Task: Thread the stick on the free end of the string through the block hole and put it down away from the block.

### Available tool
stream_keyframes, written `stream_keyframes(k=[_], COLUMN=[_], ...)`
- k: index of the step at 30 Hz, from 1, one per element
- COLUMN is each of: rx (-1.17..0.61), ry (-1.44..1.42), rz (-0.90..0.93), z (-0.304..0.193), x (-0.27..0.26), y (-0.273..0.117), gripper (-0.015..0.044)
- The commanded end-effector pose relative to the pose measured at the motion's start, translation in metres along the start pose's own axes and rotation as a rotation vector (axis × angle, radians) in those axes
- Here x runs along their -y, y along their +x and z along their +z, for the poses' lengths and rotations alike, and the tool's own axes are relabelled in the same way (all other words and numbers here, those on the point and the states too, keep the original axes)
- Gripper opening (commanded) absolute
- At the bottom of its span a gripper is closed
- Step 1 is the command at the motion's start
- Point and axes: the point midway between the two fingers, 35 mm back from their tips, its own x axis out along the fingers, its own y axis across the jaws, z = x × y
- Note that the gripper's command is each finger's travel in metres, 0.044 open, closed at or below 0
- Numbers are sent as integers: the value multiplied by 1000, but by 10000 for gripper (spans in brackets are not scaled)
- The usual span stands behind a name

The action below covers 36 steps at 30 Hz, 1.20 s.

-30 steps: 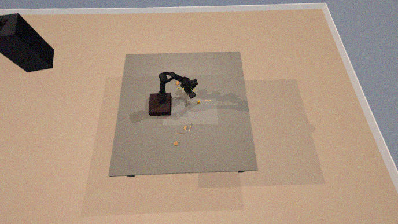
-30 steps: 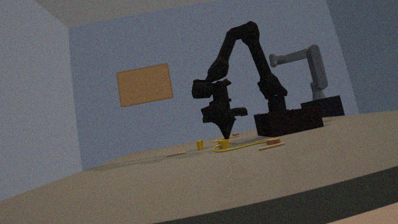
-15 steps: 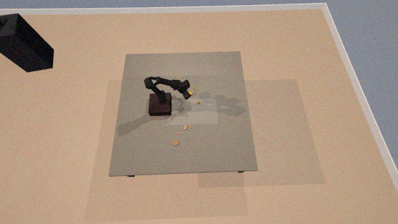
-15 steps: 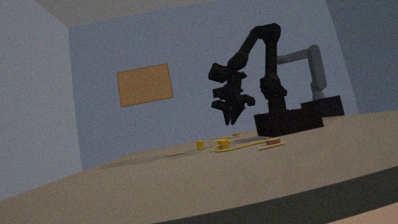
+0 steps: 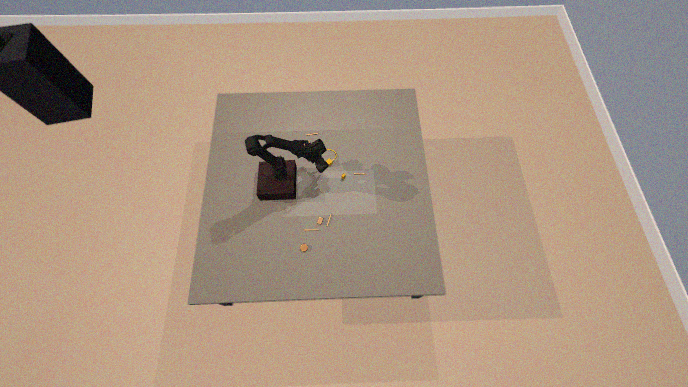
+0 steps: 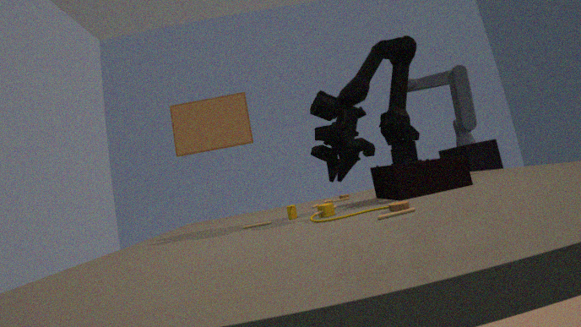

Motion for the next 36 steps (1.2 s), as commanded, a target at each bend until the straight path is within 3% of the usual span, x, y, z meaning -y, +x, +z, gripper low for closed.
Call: stream_keyframes(k=[1,36], rx=[-18,-17], ry=[-1,-1], rz=[11,11], z=[-5,-8], x=[-2,-3], y=[10,66], gripper=[124,124])
